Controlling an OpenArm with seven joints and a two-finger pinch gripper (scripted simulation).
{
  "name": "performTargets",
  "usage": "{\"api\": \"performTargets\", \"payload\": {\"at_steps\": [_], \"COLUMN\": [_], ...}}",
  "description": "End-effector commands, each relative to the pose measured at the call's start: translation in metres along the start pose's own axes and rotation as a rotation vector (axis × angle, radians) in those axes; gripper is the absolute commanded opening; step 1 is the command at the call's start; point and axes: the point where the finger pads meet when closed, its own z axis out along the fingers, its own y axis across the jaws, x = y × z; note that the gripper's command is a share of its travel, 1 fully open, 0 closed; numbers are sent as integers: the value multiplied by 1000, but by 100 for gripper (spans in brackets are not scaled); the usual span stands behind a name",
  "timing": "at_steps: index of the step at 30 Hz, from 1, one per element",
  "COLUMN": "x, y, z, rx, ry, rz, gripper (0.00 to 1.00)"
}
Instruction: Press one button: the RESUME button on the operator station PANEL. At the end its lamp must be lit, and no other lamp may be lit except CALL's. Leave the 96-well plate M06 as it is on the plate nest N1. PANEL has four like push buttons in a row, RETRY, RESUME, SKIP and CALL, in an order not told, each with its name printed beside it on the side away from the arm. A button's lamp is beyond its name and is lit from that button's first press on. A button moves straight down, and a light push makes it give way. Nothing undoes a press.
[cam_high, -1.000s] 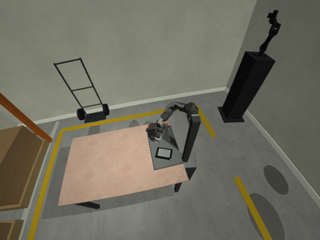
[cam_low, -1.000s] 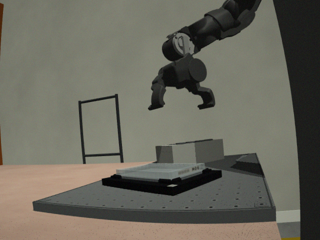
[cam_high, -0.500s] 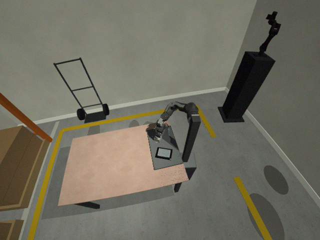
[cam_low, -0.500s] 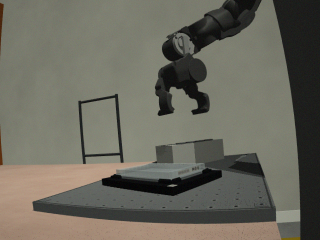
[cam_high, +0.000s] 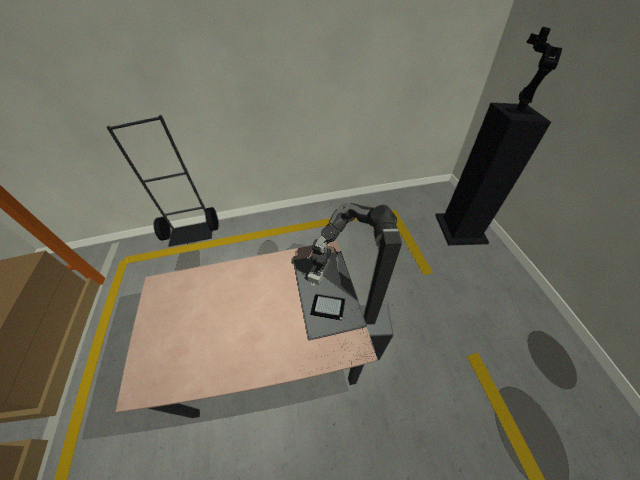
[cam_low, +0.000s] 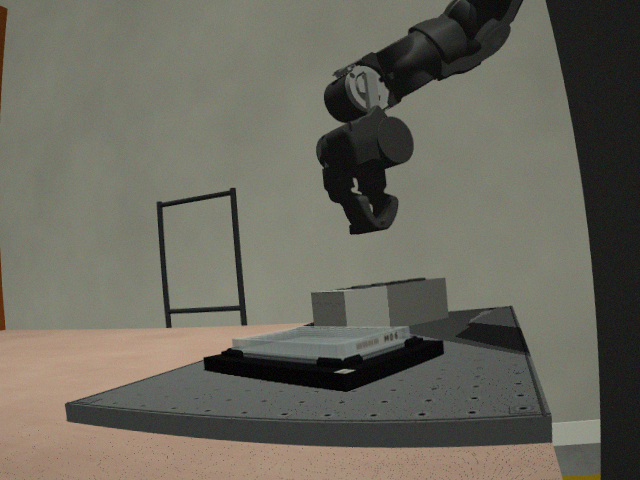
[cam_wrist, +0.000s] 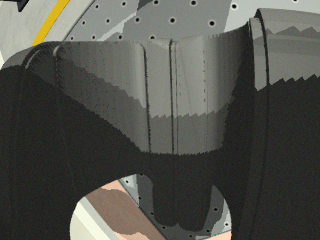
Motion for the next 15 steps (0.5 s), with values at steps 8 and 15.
{"api": "performTargets", "payload": {"at_steps": [8,15], "x": [0,-3], "y": [0,-8], "z": [0,-2], "rx": [2,-2], "ry": [-1,-54], "rz": [4,1], "gripper": [0,0]}}
